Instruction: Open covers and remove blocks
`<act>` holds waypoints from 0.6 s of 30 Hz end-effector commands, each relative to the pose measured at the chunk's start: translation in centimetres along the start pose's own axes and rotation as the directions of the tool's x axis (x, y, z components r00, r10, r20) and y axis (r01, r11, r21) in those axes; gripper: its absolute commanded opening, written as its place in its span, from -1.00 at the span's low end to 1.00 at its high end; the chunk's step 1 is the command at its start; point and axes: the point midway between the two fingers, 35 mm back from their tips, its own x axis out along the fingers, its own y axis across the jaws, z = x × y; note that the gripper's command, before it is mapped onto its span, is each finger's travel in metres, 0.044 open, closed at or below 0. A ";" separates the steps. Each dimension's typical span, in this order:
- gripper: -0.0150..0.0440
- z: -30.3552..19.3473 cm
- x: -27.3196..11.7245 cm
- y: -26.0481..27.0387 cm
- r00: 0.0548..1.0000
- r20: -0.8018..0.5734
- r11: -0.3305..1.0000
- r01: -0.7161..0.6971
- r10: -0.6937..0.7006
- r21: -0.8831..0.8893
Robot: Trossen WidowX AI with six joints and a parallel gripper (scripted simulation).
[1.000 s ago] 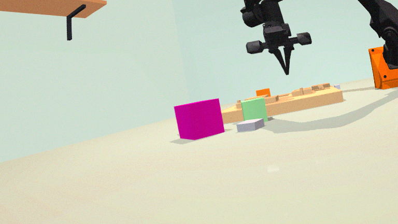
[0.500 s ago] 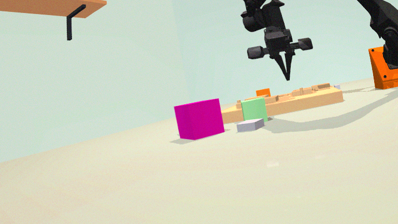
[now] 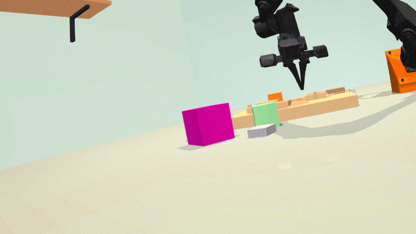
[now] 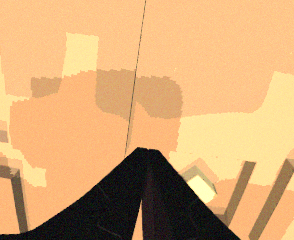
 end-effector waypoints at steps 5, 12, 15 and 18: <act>-0.49 0.0 0.9 0.1 1.000 0.006 1.000 -0.001 0.001 0.006; -0.49 0.1 1.6 0.1 1.000 0.007 1.000 -0.001 0.001 0.006; -0.49 0.1 1.9 0.1 1.000 0.007 1.000 -0.001 0.001 0.006; -0.49 0.1 2.2 0.2 1.000 0.007 1.000 -0.001 0.001 0.005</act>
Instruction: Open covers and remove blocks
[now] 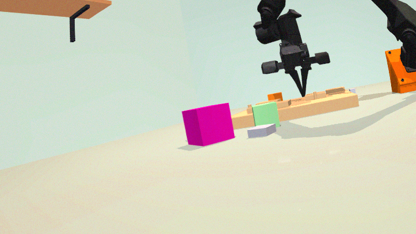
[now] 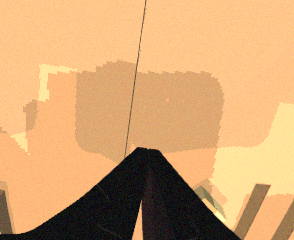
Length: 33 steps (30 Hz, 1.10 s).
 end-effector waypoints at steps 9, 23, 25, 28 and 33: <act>-0.49 -0.2 0.5 0.9 1.000 0.006 1.000 -0.002 0.002 0.006; -0.49 -0.6 0.5 2.3 1.000 0.005 1.000 -0.002 0.002 0.007; -0.49 -0.6 0.5 2.6 1.000 0.005 1.000 -0.002 0.002 0.007; -0.49 -0.6 0.5 2.9 1.000 0.005 1.000 -0.003 0.002 0.007; -0.49 -0.7 0.5 3.6 1.000 0.005 1.000 -0.003 0.003 0.007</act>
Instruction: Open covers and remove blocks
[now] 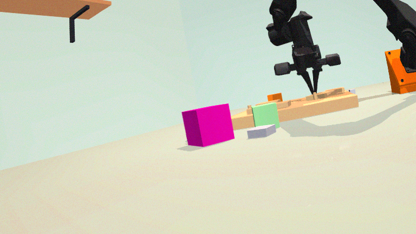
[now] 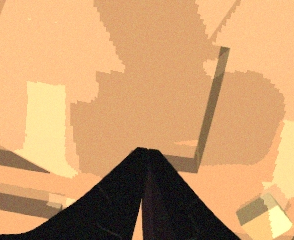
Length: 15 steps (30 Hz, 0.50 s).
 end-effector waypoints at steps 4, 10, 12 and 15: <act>-0.49 0.0 -0.2 0.8 1.000 -0.007 1.000 0.002 -0.002 -0.005; -0.49 0.1 -0.2 1.3 1.000 -0.007 1.000 0.002 -0.002 -0.004; -0.49 0.1 -0.2 1.6 1.000 -0.007 1.000 0.002 -0.002 -0.004; -0.49 0.2 -0.2 2.0 1.000 -0.007 1.000 0.002 -0.002 -0.004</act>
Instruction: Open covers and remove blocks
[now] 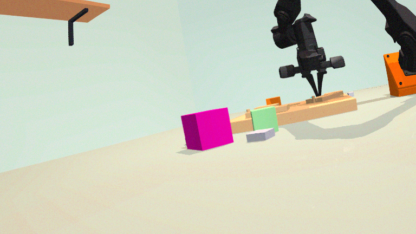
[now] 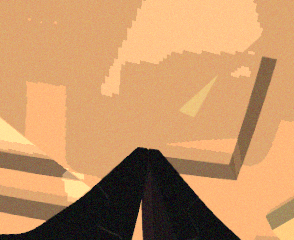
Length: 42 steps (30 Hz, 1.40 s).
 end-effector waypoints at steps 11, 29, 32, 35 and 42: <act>-0.49 0.3 -0.2 1.4 1.000 -0.007 1.000 0.003 -0.003 -0.006; -0.49 1.2 -0.2 3.2 1.000 -0.007 1.000 0.002 -0.002 -0.005; -0.49 1.4 -0.2 3.4 1.000 -0.007 1.000 0.002 -0.002 -0.005; -0.49 1.6 -0.2 3.7 1.000 -0.007 1.000 0.002 -0.002 -0.005; -0.49 2.2 -0.2 4.4 1.000 -0.006 1.000 0.002 -0.002 -0.005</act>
